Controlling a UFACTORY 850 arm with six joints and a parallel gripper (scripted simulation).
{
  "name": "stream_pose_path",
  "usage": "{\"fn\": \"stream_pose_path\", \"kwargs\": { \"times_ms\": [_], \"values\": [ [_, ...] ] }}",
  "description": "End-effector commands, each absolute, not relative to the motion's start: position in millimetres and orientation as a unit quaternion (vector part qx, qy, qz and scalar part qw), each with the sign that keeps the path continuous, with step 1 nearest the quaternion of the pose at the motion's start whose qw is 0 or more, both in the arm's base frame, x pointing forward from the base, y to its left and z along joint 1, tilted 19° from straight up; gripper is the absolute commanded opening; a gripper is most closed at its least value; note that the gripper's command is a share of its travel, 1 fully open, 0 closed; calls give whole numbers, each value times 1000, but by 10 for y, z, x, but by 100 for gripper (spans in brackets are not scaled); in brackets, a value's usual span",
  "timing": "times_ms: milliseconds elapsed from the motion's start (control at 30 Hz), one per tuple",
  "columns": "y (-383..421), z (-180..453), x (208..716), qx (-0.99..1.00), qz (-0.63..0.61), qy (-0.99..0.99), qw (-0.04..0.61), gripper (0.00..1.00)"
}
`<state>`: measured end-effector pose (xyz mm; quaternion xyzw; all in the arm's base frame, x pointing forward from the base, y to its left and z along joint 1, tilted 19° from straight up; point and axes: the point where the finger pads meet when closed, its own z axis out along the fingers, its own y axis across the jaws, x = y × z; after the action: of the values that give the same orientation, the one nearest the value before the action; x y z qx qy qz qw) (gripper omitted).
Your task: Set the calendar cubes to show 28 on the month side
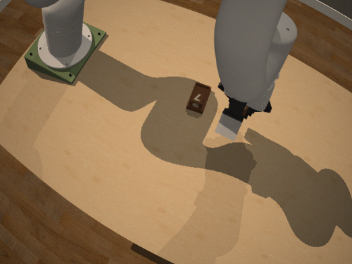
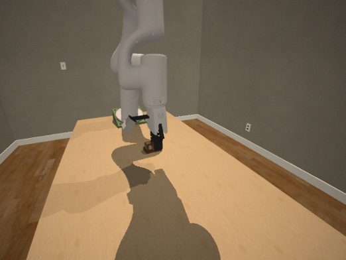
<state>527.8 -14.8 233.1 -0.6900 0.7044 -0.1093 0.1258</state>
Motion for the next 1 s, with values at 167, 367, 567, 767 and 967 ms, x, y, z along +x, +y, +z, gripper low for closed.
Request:
{"fn": "stream_pose_path", "kwargs": {
  "times_ms": [167, 367, 567, 767, 967],
  "values": [
    [-149, 2672, 5164, -690, -111, 705, 124, 29],
    [-149, 2672, 5164, -690, -111, 705, 124, 29],
    [-139, 2673, 5165, -686, -110, 708, 127, 29],
    [-63, 2684, 5173, -655, -101, 735, 146, 29],
    [32, 2705, 5190, -606, -88, 771, 172, 29]
  ]
}}
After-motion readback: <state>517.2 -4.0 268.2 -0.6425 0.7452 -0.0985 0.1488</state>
